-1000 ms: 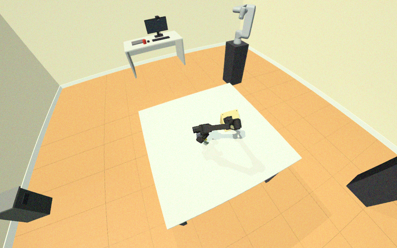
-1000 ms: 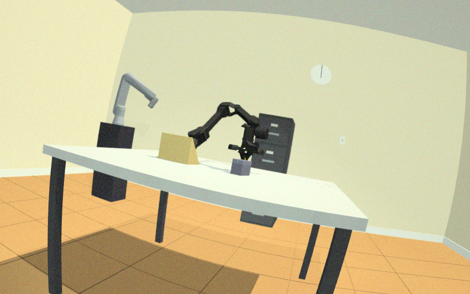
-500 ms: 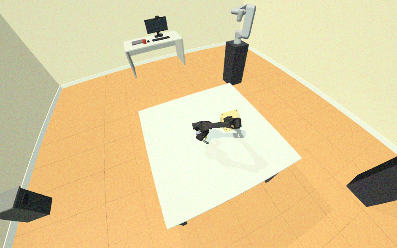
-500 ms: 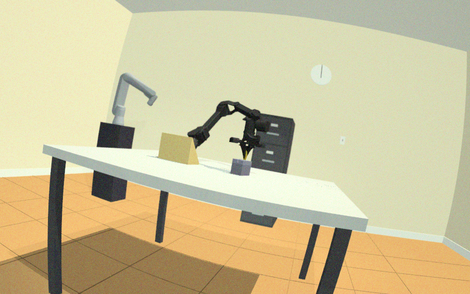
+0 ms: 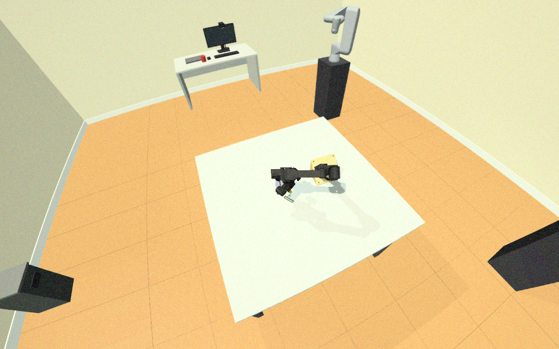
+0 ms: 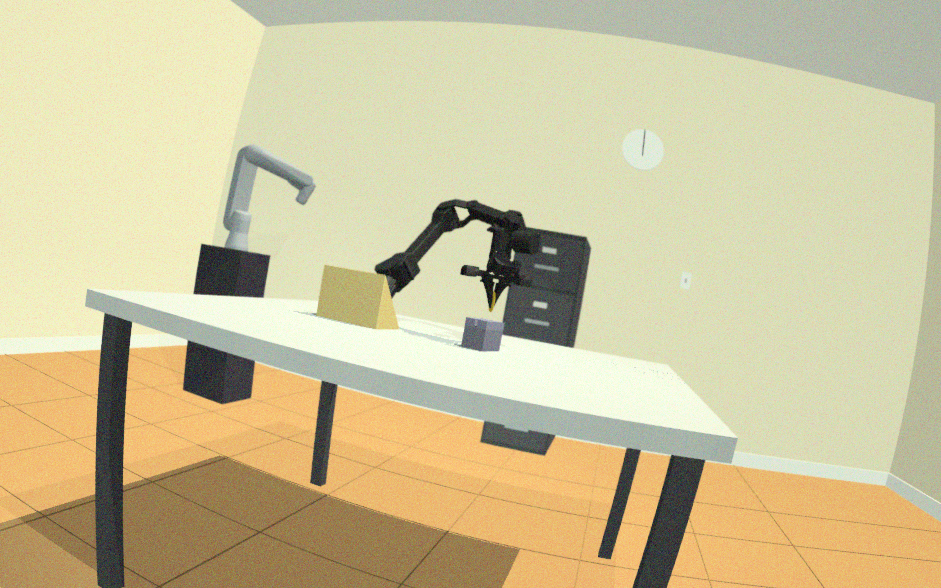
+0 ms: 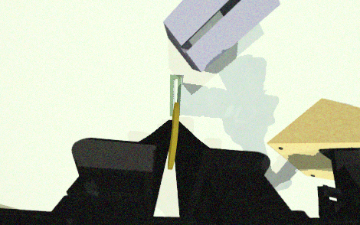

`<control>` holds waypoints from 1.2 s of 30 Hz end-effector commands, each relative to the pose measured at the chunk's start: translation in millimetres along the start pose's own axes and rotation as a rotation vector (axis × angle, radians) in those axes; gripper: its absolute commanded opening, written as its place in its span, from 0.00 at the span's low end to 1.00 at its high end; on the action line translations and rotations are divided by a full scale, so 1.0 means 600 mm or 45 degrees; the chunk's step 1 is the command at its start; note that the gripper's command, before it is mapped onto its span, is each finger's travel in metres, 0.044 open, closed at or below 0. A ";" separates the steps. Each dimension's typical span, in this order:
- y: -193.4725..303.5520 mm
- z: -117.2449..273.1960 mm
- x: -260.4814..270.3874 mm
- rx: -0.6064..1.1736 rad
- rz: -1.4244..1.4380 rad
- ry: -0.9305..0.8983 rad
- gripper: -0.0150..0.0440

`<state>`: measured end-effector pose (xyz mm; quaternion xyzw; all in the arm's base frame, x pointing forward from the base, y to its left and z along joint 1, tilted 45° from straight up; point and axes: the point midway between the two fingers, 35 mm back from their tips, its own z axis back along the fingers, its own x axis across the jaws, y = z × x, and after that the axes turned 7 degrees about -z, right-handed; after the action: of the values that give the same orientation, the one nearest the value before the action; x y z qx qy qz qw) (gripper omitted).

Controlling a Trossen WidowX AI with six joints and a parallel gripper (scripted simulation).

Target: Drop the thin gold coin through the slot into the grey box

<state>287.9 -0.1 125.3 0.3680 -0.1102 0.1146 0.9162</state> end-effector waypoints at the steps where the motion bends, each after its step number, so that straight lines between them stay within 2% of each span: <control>1: -0.002 0.002 0.002 -0.005 -0.157 0.005 0.25; 18: -0.007 0.004 0.012 -0.007 -0.882 0.003 0.25; 27: -0.010 0.004 0.013 -0.007 -0.911 0.003 0.25; 36: -0.048 0.005 0.008 -0.013 -0.911 0.001 0.25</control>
<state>299.1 -14.9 118.5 0.3812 0.0219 -0.2131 0.8993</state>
